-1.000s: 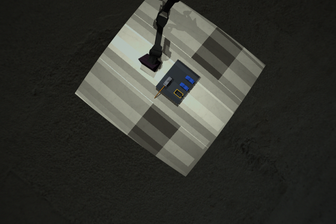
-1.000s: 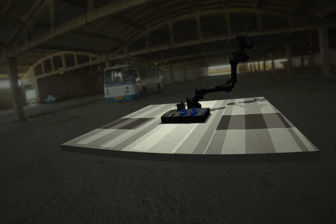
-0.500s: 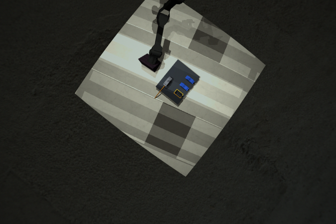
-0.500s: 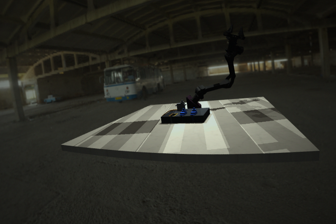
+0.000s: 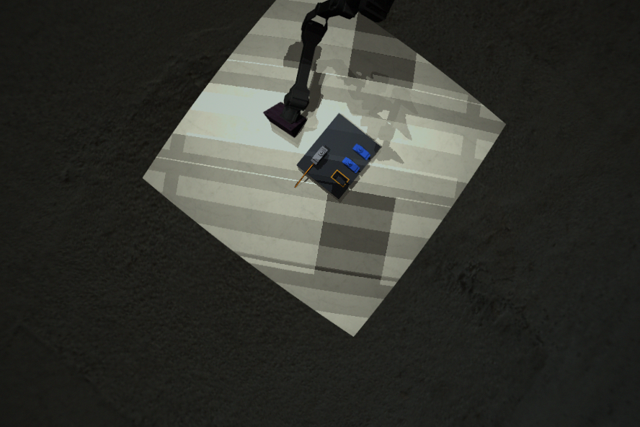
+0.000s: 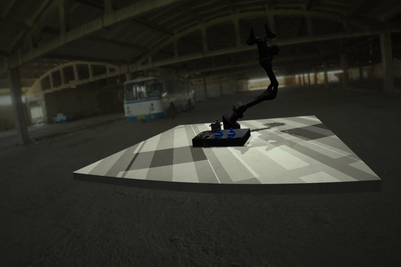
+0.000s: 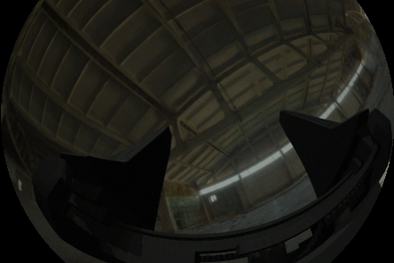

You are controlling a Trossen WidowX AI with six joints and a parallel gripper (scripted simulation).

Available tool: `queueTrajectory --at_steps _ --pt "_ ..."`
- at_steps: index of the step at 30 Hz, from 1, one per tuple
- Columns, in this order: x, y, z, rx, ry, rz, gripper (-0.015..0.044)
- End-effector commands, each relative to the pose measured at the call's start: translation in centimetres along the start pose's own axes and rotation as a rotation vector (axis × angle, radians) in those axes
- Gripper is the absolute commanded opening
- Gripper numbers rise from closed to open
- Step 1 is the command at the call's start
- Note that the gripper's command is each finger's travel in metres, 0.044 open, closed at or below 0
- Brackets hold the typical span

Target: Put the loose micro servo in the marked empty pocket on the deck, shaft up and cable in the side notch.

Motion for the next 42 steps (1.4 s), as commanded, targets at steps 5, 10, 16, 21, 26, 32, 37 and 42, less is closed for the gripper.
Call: queueTrajectory --at_steps 5,10,16,21,26,32,37,42 --pt "1.7 -1.7 -7.6 0.258 0.071 0.102 0.0440" --pt "2.7 -2.0 -12.1 0.409 0.108 0.172 0.0440" --pt "3.9 -1.7 -17.2 0.587 0.145 0.267 0.0440" --pt "4.9 -0.8 -21.3 0.733 0.168 0.354 0.0440" --pt "5.9 0.5 -24.9 0.870 0.176 0.444 0.0440" --pt "7.0 2.6 -29.1 1.036 0.185 0.564 0.0440" --pt "7.9 4.8 -32.1 1.170 0.183 0.669 0.0440" --pt "8.8 7.2 -34.8 1.301 0.169 0.780 0.0440"
Point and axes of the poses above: the point midway between the two fingers, 35 mm back from their tips, its own y axis back along the fingers, its own z axis across the jaws, x = y × z, the point moved 6 cm from there along y, back along the fingers, and after that the axes turned 6 degrees about y, right-handed, at the moved point
